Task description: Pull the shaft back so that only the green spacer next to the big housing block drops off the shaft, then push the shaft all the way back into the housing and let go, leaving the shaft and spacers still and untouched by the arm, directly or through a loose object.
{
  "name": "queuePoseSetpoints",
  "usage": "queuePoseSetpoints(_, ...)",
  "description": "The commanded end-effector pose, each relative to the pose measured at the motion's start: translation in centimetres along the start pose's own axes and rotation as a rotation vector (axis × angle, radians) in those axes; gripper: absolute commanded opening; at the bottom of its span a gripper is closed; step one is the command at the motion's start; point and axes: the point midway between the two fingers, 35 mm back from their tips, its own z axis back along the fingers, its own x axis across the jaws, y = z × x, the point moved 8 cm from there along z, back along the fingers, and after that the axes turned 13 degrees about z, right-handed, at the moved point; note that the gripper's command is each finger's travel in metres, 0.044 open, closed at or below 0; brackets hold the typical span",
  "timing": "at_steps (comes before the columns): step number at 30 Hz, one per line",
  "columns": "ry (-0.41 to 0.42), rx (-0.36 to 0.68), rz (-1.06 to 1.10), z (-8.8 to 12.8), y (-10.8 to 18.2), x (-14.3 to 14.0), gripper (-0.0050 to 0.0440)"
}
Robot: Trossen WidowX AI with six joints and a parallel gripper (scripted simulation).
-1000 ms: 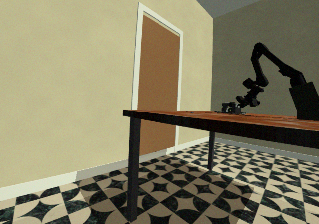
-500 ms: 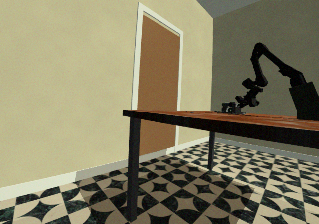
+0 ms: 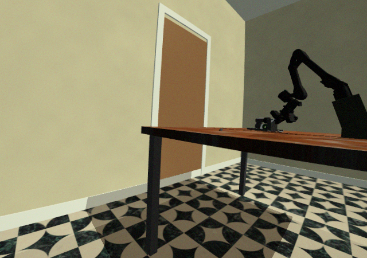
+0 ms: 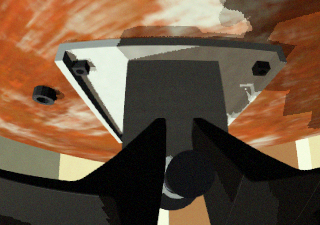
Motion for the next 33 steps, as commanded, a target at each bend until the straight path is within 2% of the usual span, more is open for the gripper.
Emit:
queuePoseSetpoints(1,-0.005,0.012,0.000,-0.18,0.39,0.09,0.0000)
queuePoseSetpoints(33,-0.005,0.012,0.000,-0.57,0.78,0.16,0.0000)
